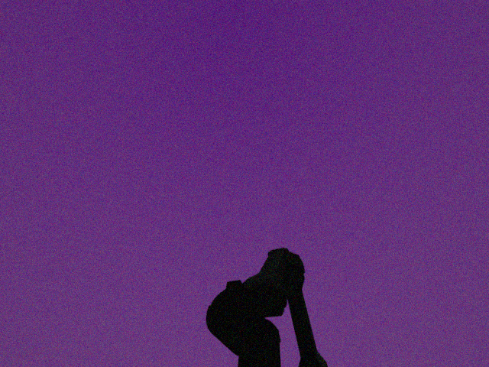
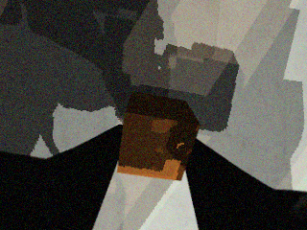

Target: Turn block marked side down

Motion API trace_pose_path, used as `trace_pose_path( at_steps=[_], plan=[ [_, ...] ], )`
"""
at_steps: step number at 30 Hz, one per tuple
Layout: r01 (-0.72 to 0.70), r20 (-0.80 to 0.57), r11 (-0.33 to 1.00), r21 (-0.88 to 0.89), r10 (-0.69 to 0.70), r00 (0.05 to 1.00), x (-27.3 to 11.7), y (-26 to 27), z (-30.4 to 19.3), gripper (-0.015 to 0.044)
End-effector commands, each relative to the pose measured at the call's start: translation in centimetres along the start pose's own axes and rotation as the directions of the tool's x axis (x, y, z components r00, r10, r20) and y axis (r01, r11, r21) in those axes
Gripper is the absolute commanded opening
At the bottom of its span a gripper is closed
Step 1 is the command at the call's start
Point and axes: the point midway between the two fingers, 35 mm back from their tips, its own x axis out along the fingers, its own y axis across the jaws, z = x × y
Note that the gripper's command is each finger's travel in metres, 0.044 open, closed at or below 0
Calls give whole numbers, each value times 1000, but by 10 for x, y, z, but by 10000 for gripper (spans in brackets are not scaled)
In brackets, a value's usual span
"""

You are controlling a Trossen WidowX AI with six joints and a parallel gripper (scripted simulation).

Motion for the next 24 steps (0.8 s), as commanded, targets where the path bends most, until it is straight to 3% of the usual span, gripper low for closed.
trace_pose_path(
  at_steps=[1,24],
  plan=[
    [3,56,1000,5,-3,998,0,0,-1,0],
    [0,320,1000,6,-2,948,5,0,-6,0]
  ],
)
